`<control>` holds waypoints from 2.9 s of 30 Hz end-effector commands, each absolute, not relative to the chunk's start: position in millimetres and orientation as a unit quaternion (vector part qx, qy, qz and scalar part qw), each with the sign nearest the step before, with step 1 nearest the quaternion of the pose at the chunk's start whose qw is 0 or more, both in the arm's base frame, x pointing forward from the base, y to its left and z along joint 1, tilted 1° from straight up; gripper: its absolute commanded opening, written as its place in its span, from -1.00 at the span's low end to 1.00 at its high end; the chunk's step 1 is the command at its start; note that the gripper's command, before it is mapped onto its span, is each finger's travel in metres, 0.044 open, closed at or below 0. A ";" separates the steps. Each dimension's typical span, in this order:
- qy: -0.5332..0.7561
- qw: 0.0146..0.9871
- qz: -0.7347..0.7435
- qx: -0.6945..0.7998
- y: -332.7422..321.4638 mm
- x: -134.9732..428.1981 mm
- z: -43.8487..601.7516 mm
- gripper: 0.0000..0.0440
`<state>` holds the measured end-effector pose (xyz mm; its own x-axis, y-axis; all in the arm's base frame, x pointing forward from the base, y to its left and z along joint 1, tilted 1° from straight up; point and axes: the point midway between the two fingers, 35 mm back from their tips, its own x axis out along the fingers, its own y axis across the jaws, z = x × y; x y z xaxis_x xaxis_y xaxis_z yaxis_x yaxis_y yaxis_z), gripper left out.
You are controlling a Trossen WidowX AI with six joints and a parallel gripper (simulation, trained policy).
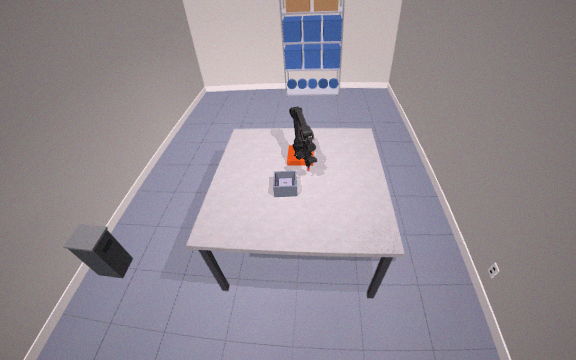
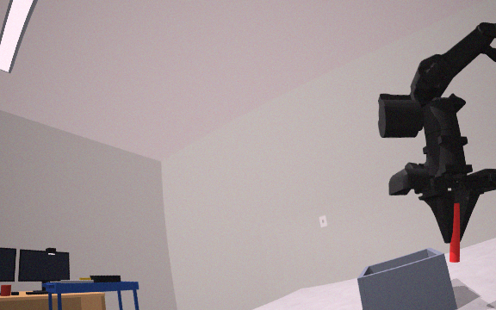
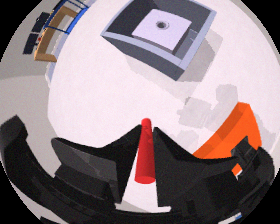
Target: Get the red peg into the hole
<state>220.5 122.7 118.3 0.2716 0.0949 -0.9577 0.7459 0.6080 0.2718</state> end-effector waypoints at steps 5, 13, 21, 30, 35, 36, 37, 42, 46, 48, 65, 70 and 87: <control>0.530 0.715 -0.246 0.384 100.0 248.9 132.9 -1.00; 0.505 0.719 -0.268 0.395 73.4 275.0 139.5 -1.00; 0.487 0.719 -0.289 0.404 47.7 295.6 139.3 -1.00; 0.473 0.713 -0.311 0.415 21.3 316.4 132.0 -0.99; 0.473 0.706 -0.319 0.420 9.9 325.8 125.3 -0.98; 0.473 0.705 -0.320 0.421 8.0 327.4 123.7 -0.97; 0.474 0.703 -0.322 0.421 6.2 328.9 122.1 -0.97; 0.482 0.694 -0.327 0.423 -0.6 334.9 111.8 -0.95; 0.490 0.687 -0.331 0.421 -3.8 339.2 100.4 -0.95; 0.495 0.684 -0.334 0.418 -5.2 340.9 94.0 -0.94; 0.522 0.682 -0.335 0.388 -17.4 365.4 76.2 -0.11; 0.521 0.685 -0.332 0.385 -23.5 378.0 76.6 0.42; 0.471 0.717 -0.334 0.391 -56.6 417.8 100.4 1.00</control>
<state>378.1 -32.5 79.1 0.1965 -0.0488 -0.9793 0.8430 0.5185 0.1433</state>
